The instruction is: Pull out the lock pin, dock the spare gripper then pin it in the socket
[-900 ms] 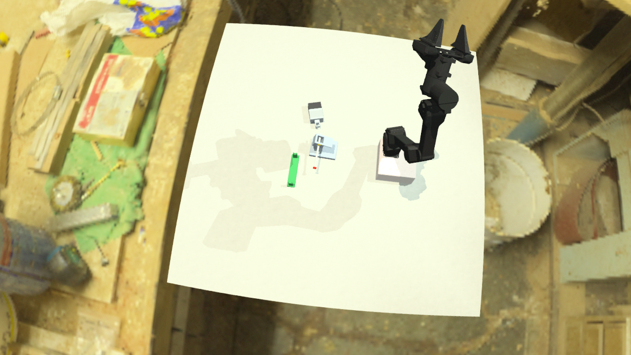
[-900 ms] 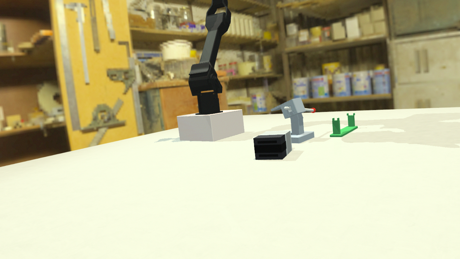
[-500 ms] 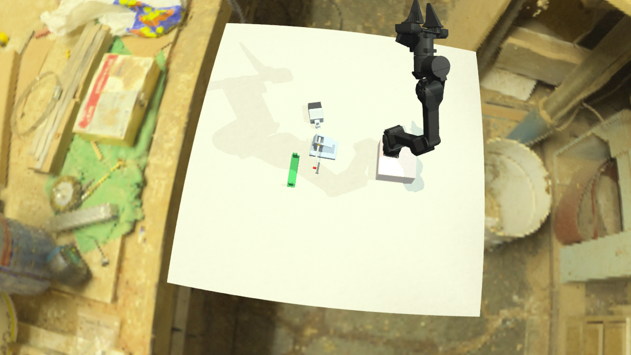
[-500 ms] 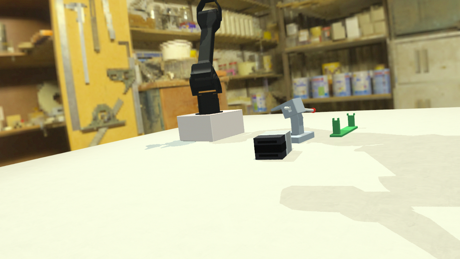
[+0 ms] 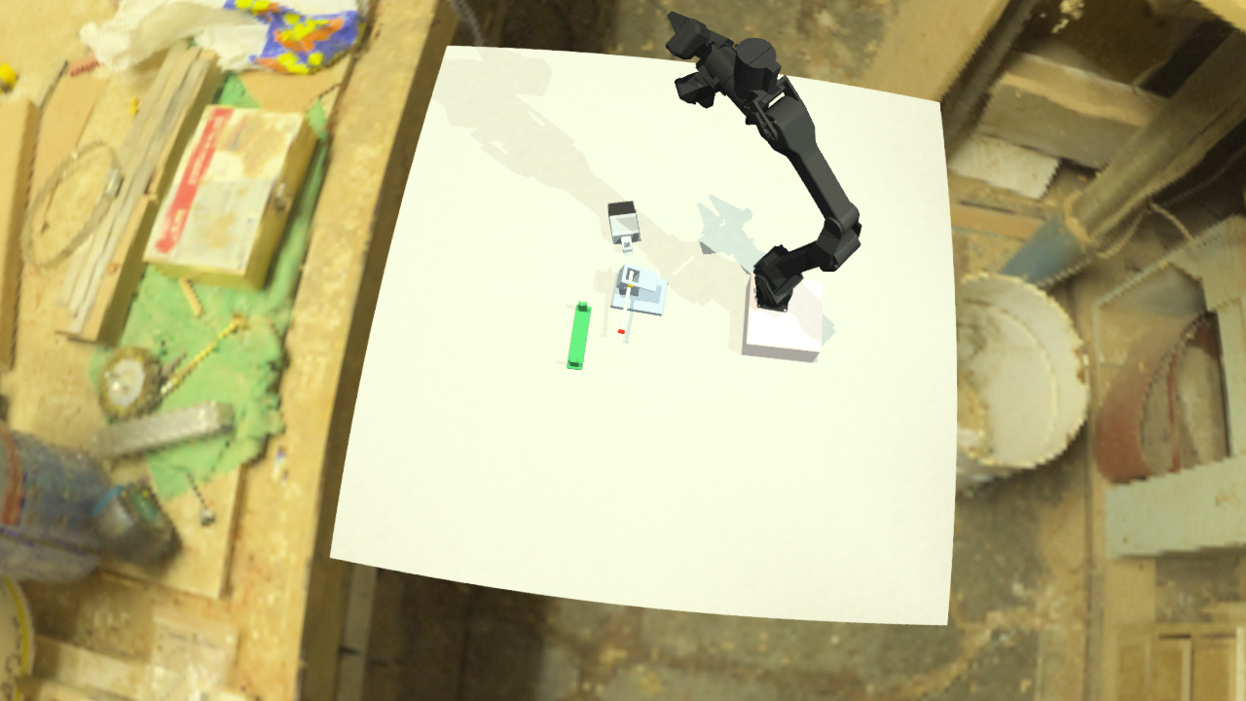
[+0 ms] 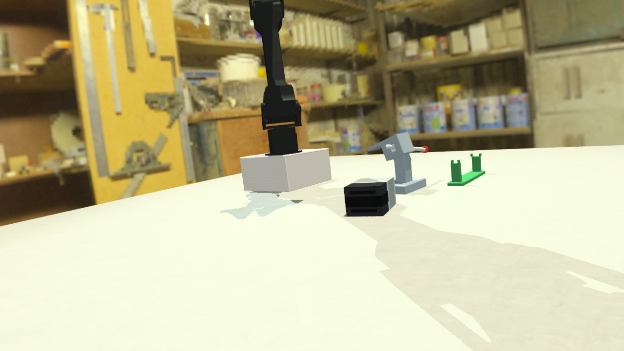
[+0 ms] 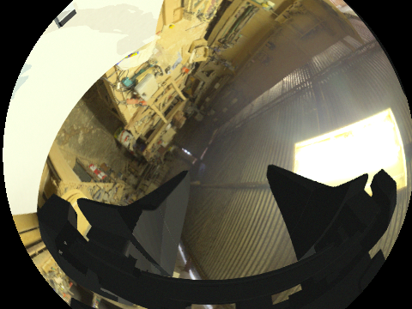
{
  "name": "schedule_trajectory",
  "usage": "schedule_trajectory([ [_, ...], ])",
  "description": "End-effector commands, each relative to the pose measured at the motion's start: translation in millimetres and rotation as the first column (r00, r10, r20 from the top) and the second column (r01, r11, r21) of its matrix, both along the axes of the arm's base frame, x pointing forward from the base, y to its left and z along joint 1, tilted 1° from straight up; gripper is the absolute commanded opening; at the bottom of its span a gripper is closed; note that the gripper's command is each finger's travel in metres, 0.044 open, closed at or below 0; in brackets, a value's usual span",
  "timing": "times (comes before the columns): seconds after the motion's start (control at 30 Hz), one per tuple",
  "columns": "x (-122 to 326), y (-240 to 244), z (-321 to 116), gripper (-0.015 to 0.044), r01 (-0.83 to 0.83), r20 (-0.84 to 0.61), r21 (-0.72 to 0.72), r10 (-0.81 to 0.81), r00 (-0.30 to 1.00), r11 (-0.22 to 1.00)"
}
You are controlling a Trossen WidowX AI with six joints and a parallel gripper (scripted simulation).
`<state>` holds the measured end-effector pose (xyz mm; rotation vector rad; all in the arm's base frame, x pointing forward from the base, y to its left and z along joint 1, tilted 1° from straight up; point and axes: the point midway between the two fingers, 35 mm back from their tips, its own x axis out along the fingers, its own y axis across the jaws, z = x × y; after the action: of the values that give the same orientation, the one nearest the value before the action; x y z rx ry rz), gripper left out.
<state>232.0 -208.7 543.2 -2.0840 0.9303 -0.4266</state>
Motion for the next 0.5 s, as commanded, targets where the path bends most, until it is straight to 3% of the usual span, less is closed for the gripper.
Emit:
schedule_trajectory([
  [0.0, 51, 15, -52, 0.0300, -0.122, -0.060, 0.180, 0.135, 0.989, 0.976],
  [0.23, 114, 66, -140, 0.0300, -0.219, -0.151, 0.469, 0.322, 0.935, 0.856],
  [0.47, 144, 135, -228, 0.0300, -0.166, -0.254, 0.699, 0.458, 0.852, 0.696],
])
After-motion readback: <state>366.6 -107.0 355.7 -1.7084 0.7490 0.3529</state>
